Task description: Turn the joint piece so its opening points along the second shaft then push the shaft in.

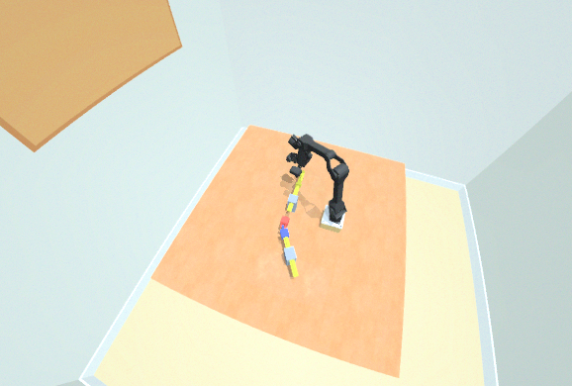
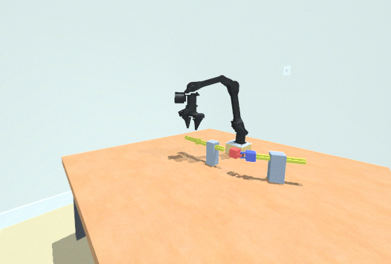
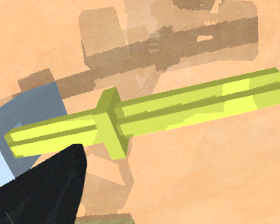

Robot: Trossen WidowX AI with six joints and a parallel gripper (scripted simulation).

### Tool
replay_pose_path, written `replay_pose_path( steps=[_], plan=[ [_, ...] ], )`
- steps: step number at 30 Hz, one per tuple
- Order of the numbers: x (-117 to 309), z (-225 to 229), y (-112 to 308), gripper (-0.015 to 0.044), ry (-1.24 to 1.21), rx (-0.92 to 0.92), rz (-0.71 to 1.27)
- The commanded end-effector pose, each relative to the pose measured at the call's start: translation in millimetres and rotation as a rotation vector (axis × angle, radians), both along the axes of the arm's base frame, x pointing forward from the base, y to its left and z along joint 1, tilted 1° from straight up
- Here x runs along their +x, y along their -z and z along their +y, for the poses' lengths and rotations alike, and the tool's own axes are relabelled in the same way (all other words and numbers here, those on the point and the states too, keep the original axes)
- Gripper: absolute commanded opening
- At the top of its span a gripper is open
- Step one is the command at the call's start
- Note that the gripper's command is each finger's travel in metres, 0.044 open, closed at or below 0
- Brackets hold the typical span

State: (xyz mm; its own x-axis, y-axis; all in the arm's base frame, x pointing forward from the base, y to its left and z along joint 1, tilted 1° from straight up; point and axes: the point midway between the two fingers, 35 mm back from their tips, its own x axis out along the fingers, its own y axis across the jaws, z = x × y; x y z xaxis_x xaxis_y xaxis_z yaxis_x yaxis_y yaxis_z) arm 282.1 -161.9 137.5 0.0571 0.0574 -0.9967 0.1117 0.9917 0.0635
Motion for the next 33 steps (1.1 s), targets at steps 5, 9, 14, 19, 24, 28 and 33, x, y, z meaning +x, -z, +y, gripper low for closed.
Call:
replay_pose_path(
  steps=[5, 9, 14, 19, 24, 28, 33],
  plan=[
    [-5.5, -30.3, -0.8, 0.0440, -0.176, -0.073, 0.018],
    [-5.5, -30.4, -0.6, 0.0440, -0.170, -0.073, 0.018],
    [-5.0, -31.4, 6.4, 0.0440, -0.022, -0.065, 0.007],
    [-4.6, -32.3, 14.4, 0.0440, 0.149, -0.052, -0.004],
    [-4.4, -32.9, 22.4, 0.0440, 0.320, -0.036, -0.015],
    [-4.4, -33.5, 28.7, 0.0440, 0.456, -0.023, -0.024],
    [-4.7, -34.0, 36.5, 0.0440, 0.626, -0.004, -0.034]
  ],
)
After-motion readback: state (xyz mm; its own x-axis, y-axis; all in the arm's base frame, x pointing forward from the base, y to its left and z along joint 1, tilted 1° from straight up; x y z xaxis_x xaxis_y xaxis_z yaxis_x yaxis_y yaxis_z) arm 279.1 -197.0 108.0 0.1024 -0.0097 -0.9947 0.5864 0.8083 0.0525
